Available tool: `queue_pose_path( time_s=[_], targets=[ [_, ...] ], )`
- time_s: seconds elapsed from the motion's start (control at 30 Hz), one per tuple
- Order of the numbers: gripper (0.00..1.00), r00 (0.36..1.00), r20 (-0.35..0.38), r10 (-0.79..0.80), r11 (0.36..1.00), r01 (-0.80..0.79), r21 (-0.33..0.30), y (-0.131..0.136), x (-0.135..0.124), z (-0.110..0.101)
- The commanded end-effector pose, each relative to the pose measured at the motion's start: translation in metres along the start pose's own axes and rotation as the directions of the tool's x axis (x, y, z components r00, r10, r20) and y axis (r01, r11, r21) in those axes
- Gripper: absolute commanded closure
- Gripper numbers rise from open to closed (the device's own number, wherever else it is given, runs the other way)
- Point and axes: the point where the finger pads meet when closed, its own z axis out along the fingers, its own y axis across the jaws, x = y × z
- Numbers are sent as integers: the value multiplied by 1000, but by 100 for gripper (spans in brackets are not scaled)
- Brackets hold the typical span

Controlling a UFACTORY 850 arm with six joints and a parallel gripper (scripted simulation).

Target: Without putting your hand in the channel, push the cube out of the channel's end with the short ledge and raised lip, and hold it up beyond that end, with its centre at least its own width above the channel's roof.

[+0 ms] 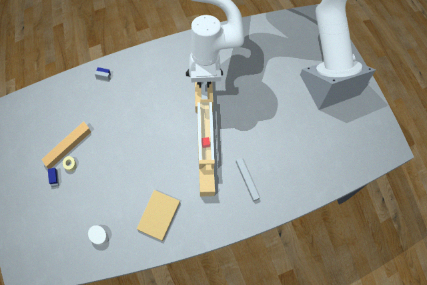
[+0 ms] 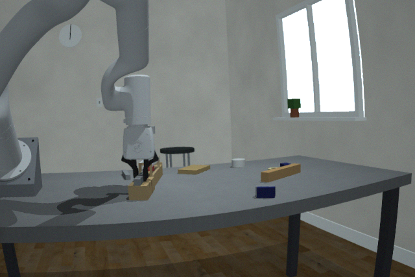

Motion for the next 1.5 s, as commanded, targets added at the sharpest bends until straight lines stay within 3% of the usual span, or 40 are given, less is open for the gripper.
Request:
queue_pose_path(
  time_s=[0.0, 0.8, 1.43, 1.47],
  targets=[
    [100, 1000, -1, 1, 1000, -1, -2, 1, 4, -1],
    [100, 1000, -1, 1, 1000, -1, -2, 2, 58, -1],
    [100, 1000, -1, 1, 1000, -1, -2, 2, 62, -1],
    [61, 1000, -1, 1, 1000, -1, -2, 2, 62, -1]
  ],
)
